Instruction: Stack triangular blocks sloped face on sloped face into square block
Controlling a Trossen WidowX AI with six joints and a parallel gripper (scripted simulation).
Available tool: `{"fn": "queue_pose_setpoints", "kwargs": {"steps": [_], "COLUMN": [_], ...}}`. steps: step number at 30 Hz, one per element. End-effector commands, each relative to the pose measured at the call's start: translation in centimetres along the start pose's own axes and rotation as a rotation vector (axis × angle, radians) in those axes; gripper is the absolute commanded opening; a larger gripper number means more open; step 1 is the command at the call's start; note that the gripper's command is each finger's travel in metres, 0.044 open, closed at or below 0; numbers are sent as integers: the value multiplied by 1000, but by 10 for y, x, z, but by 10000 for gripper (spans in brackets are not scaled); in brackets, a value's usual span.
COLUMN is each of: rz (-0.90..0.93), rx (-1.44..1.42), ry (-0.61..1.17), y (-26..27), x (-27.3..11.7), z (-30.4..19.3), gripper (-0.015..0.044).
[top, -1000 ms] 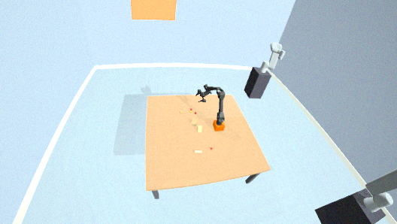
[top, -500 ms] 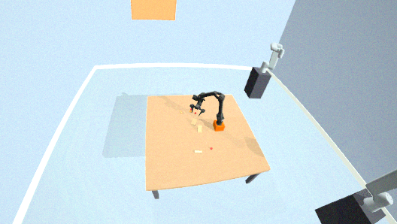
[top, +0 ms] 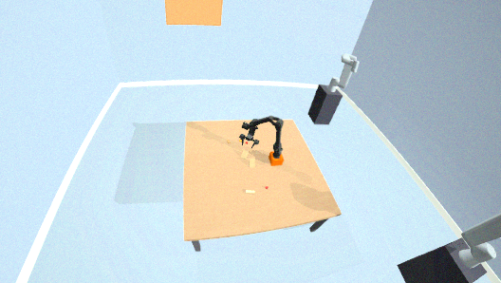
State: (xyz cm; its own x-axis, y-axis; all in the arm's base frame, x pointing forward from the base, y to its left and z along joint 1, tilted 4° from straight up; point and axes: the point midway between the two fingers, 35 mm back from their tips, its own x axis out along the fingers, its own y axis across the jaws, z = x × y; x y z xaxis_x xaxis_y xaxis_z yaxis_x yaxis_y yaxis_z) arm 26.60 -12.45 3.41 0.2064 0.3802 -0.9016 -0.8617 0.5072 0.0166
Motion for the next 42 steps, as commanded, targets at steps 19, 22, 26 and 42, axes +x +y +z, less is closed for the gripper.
{"fn": "queue_pose_setpoints", "kwargs": {"steps": [19, 22, 26, 42], "rz": [15, 15, 14, 13], "rx": [11, 11, 11, 11], "ry": [4, 3, 3, 0], "y": [1, 1, 1, 3], "x": [38, 43, 49, 75], "z": [-5, -5, -5, -6], "gripper": [440, 440, 440, 440]}}
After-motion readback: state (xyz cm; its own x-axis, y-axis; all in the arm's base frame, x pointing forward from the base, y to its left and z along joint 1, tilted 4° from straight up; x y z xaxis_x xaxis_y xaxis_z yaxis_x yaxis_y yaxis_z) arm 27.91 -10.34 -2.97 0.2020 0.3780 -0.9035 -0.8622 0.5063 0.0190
